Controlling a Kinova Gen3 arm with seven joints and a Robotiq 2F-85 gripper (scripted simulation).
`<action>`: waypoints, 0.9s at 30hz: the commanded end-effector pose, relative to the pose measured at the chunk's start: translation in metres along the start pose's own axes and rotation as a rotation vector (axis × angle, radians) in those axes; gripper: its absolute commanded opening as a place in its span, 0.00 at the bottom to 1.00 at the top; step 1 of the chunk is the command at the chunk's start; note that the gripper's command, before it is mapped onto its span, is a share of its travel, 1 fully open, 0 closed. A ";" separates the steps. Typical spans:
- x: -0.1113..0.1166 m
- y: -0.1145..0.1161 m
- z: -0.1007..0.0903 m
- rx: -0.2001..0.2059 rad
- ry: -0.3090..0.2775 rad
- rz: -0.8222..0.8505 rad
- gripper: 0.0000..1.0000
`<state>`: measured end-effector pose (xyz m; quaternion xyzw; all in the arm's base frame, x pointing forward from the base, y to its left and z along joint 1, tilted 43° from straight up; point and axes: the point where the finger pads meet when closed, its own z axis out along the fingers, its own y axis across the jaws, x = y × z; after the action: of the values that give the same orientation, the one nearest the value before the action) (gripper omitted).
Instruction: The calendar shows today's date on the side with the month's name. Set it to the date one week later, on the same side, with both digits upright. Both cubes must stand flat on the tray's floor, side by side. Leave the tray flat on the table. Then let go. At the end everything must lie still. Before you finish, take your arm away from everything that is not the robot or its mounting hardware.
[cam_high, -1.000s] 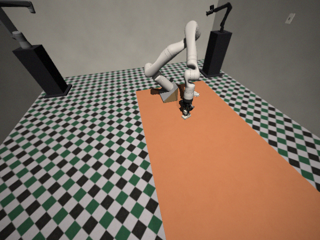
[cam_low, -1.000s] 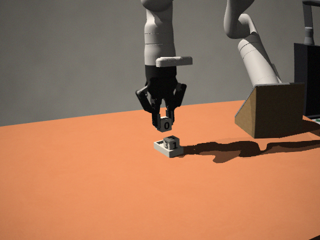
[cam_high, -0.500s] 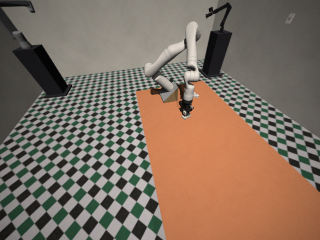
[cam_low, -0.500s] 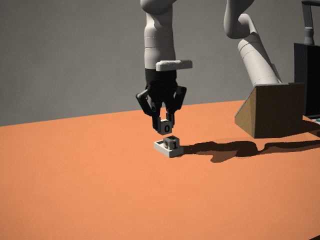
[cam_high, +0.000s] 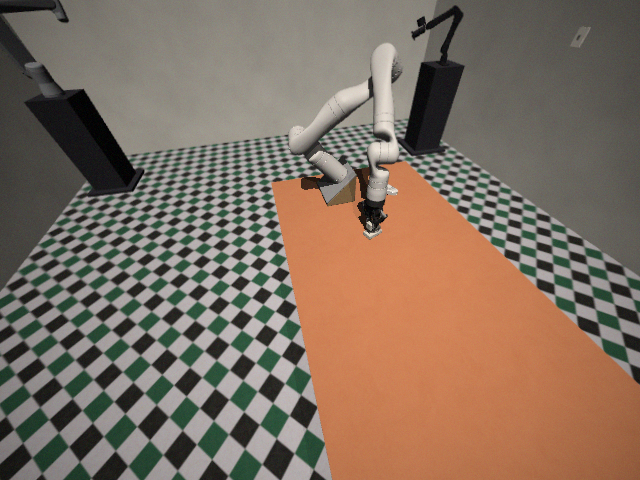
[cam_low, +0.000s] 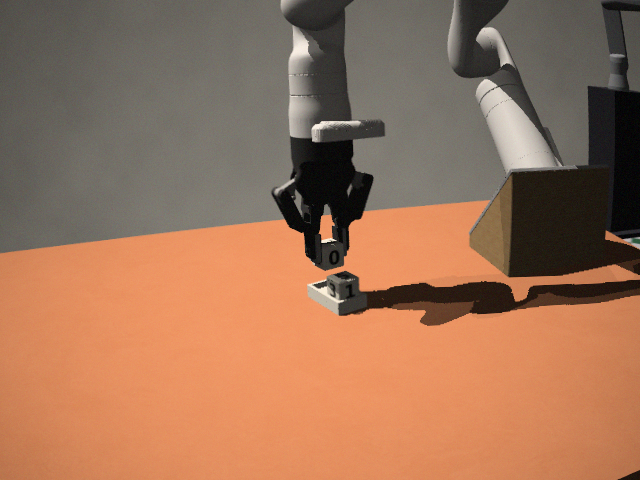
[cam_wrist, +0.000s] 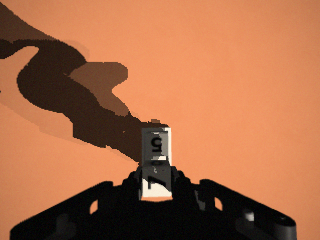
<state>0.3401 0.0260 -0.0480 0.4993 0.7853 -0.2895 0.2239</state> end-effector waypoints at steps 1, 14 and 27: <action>0.000 0.000 -0.001 -0.001 0.001 0.000 0.26; 0.000 0.000 -0.001 -0.001 0.001 0.000 0.26; 0.000 0.000 0.003 -0.002 0.001 0.000 0.26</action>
<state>0.3405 0.0248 -0.0501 0.4989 0.7858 -0.2888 0.2241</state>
